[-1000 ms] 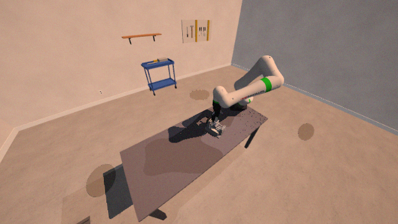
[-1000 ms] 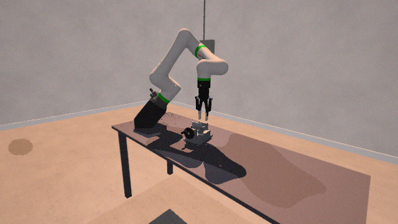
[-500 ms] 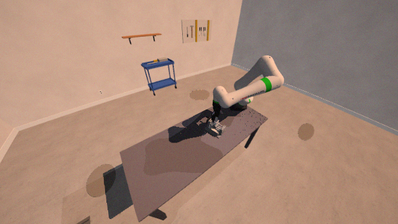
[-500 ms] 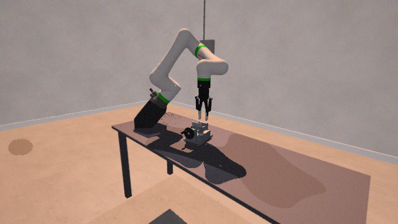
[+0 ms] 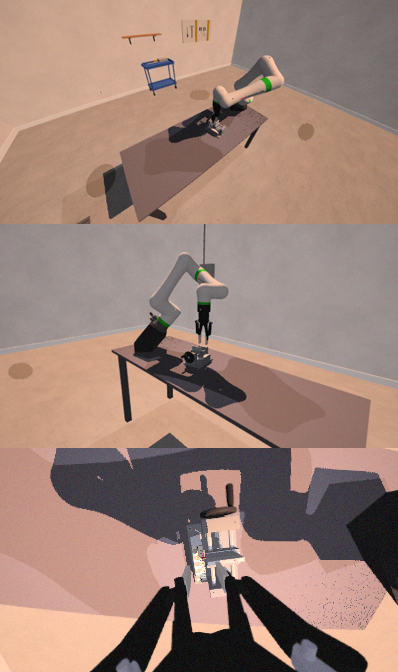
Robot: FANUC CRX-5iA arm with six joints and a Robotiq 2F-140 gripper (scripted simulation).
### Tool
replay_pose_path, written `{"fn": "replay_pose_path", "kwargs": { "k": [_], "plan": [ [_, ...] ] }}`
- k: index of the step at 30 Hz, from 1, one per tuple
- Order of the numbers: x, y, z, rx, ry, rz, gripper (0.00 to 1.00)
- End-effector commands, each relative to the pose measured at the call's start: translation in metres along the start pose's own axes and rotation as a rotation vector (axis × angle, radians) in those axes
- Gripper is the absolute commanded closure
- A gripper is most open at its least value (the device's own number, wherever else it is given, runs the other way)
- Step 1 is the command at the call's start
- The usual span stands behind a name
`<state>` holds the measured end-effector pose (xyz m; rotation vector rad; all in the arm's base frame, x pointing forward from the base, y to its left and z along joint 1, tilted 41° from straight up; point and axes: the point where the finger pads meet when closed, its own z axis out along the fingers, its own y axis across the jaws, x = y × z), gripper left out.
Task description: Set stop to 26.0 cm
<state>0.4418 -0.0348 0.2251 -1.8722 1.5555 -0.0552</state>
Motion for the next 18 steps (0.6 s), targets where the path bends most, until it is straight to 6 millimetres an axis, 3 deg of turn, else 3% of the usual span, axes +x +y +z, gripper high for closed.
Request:
{"fn": "replay_pose_path", "kwargs": {
  "k": [1,18],
  "plan": [
    [0.0001,-0.0001,-0.0002,0.0,0.0,0.0,0.67],
    [0.0073,0.0038,-0.0002,0.0,0.0,0.0,0.67]
  ]
}}
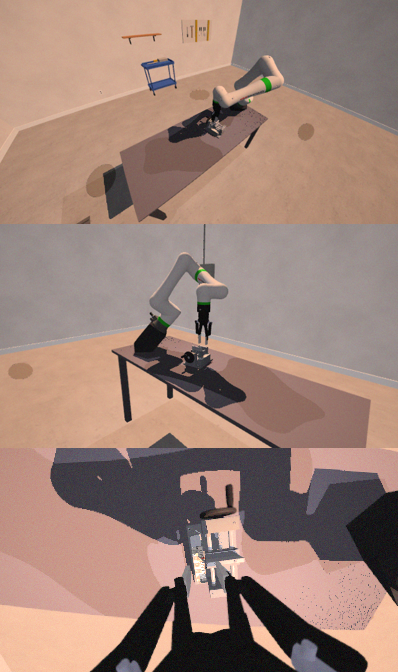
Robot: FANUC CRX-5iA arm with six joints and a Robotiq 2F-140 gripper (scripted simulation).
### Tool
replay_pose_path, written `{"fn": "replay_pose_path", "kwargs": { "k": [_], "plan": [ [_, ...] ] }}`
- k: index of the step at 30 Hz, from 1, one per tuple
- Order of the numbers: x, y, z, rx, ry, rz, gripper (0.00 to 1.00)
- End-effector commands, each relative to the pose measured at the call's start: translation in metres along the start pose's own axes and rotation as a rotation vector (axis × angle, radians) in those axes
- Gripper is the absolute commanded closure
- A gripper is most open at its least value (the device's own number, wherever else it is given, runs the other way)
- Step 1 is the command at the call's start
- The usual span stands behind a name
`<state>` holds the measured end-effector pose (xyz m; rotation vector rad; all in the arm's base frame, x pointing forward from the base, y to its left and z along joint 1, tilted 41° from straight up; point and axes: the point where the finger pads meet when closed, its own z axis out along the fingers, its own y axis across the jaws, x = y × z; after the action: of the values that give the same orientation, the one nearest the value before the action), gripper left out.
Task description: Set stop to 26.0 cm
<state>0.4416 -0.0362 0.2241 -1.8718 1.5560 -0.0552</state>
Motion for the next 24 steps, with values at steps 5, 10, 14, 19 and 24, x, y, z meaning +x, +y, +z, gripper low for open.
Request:
{"fn": "replay_pose_path", "kwargs": {
  "k": [5,10,14,19,24],
  "plan": [
    [0.029,0.016,0.0,0.0,0.0,0.0,0.67],
    [0.079,0.043,0.0,0.0,0.0,0.0,0.67],
    [0.117,0.064,0.0,0.0,0.0,0.0,0.67],
    [0.14,0.077,0.0,0.0,0.0,0.0,0.67],
    [0.144,0.079,0.0,0.0,0.0,0.0,0.67]
  ]
}}
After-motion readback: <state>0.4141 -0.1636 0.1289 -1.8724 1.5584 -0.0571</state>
